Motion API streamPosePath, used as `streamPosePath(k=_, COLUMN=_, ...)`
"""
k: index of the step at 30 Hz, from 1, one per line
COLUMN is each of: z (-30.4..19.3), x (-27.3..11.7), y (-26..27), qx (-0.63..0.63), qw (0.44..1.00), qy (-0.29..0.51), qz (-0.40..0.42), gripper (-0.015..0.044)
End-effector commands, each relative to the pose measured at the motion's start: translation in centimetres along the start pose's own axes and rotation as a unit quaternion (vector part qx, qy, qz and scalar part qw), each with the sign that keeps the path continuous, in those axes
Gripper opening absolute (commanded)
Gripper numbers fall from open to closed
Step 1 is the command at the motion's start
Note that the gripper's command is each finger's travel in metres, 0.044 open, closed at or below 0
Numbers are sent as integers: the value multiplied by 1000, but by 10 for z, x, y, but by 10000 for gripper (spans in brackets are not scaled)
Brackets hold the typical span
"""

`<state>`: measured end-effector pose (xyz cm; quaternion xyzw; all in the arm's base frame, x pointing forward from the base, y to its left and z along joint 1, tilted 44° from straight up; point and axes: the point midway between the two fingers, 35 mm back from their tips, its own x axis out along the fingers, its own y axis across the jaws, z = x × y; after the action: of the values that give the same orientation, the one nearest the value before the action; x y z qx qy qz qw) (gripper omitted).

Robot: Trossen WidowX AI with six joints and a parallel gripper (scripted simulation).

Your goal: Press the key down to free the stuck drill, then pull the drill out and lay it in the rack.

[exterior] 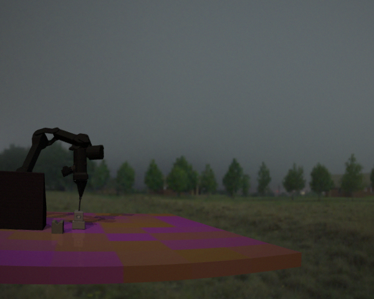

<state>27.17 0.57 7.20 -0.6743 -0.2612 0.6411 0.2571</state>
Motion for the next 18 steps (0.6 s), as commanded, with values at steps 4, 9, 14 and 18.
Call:
streamPosePath(k=4, z=9, x=16, y=-1, qx=6, qw=1000, qy=-24, qz=-7, gripper=0)
streamPosePath(k=9, z=10, x=18, y=-1, qx=6, qw=1000, qy=-24, qz=-7, gripper=0)
streamPosePath(k=14, z=10, x=19, y=-1, qx=6, qw=1000, qy=-24, qz=-7, gripper=0)
streamPosePath(k=18, z=10, x=21, y=-1, qx=6, qw=1000, qy=-24, qz=-7, gripper=0)
